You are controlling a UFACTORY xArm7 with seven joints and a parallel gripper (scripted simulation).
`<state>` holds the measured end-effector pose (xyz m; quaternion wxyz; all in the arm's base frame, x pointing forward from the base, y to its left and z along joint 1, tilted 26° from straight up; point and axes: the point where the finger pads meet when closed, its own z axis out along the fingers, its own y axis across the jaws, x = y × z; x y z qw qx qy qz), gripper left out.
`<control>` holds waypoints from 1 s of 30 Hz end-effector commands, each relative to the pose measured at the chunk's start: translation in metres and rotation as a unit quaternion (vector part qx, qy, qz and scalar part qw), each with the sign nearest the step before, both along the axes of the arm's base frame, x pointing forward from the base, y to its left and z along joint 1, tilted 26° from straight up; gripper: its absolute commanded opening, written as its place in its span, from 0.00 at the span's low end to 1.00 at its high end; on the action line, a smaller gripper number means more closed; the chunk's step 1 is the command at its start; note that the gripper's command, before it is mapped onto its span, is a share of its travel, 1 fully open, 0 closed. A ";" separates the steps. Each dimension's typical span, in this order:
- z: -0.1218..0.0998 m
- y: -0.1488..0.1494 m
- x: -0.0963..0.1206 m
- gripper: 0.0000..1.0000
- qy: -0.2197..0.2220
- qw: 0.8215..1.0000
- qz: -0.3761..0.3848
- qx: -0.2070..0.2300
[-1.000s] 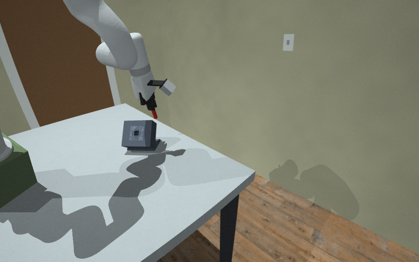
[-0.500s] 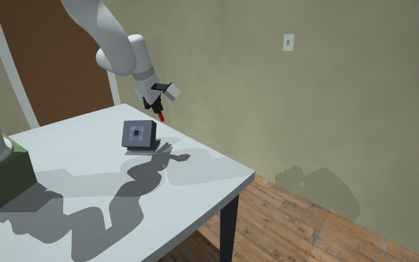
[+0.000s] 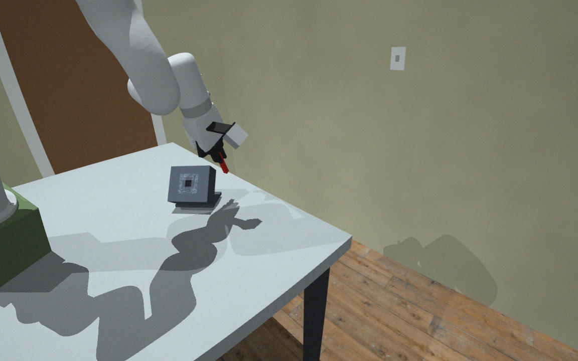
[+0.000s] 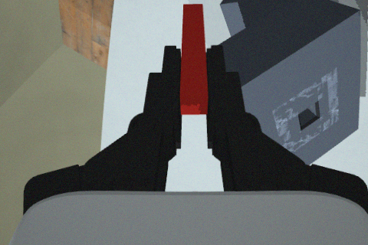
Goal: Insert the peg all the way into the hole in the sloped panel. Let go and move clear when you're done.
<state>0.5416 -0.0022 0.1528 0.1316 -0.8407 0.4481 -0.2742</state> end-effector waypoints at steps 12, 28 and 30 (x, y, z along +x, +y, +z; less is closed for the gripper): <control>-0.003 -0.019 -0.006 0.00 -0.017 0.999 -0.036 0.036; -0.012 -0.081 -0.022 0.00 -0.026 0.991 -0.112 0.065; -0.015 -0.097 -0.026 0.00 -0.024 0.990 -0.127 0.060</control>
